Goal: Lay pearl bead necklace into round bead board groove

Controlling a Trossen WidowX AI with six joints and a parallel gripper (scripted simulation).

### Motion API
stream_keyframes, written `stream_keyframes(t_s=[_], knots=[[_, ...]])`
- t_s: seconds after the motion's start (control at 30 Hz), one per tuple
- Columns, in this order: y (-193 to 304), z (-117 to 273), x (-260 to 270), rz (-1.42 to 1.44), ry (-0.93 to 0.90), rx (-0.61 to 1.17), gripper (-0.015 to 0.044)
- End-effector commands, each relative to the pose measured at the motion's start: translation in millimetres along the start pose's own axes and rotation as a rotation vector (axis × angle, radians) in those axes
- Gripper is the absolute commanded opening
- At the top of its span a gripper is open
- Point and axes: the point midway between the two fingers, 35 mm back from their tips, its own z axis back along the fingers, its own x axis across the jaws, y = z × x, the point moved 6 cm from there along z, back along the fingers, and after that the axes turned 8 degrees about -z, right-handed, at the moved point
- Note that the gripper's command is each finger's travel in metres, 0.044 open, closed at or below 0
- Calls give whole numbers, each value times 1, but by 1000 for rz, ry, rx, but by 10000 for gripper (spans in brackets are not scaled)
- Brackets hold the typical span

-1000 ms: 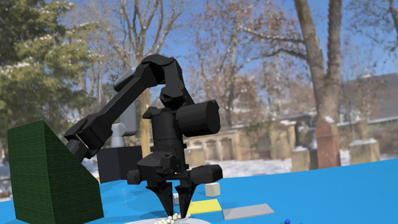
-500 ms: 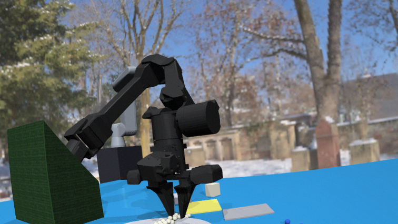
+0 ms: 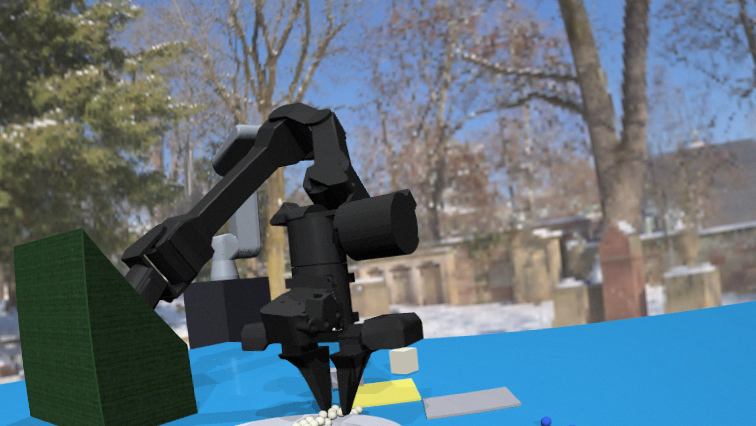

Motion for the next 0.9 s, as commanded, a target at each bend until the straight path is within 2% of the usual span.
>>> stream_keyframes(t_s=[0.0,0.23,0.43,0.87], knots=[[0,5,0,1,-1,1,0],[0,25,-1,-5,2,5,0],[-2,25,0,-5,2,5,0],[-41,25,17,-4,1,3,0]])
